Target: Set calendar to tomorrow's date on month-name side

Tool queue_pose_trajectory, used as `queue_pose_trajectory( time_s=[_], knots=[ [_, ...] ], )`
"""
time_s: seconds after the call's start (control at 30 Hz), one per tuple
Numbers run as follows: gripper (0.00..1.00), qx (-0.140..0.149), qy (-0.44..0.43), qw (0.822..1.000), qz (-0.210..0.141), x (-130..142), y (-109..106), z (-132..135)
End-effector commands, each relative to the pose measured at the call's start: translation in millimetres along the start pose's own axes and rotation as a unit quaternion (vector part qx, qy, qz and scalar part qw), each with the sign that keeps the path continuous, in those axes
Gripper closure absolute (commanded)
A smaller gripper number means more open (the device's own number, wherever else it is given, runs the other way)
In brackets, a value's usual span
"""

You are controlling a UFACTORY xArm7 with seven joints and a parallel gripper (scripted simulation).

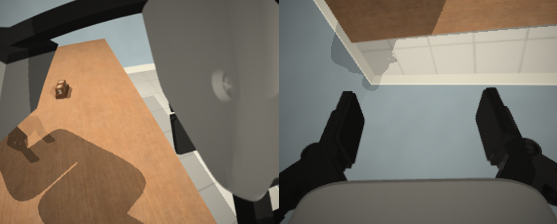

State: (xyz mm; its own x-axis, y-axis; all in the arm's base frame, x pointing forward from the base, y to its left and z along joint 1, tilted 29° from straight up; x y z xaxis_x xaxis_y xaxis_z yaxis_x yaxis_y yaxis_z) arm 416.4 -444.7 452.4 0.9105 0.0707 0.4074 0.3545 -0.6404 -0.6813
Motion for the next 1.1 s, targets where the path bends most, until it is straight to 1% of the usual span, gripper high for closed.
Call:
queue_pose_trajectory(
  time_s=[0.0,0.53,0.6,0.63,0.67,0.7,0.77,0.8,0.87,0.9,0.97,1.0,1.03,1.07],
  knots=[
    [0.00,-0.002,0.000,1.000,-0.002,1,-2,-1],
    [0.00,-0.002,0.000,1.000,-0.002,1,-2,-1],
    [0.00,0.000,-0.004,1.000,-0.002,3,-2,3],
    [0.00,0.004,-0.013,1.000,-0.004,6,-2,12],
    [0.00,0.012,-0.029,0.999,-0.006,11,-2,28],
    [0.00,0.023,-0.053,0.998,-0.009,17,-2,52],
    [0.00,0.023,-0.053,0.998,-0.009,17,-2,52],
    [0.00,0.037,-0.085,0.996,-0.013,24,-3,84],
    [0.00,0.037,-0.085,0.996,-0.013,24,-3,84],
    [0.00,0.053,-0.126,0.990,-0.019,30,-6,124],
    [0.00,0.053,-0.126,0.990,-0.019,30,-6,124],
    [0.00,0.069,-0.169,0.983,-0.024,33,-10,157],
    [0.00,0.070,-0.174,0.982,-0.025,34,-11,169],
    [0.00,0.070,-0.174,0.982,-0.025,34,-11,169]
  ],
)
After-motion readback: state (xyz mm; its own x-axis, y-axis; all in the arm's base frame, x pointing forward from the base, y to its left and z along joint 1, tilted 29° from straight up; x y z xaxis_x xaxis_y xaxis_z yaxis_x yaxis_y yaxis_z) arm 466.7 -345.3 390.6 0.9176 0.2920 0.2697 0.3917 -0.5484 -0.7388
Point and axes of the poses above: the point where the finger pads meet when closed, its own y axis out along the fingers, its own z axis across the jaws, x = y × z, the point moved 3 cm from there along -y, back along the fingers, and after that the axes turned 12 degrees about -y, right-handed, at the moved point
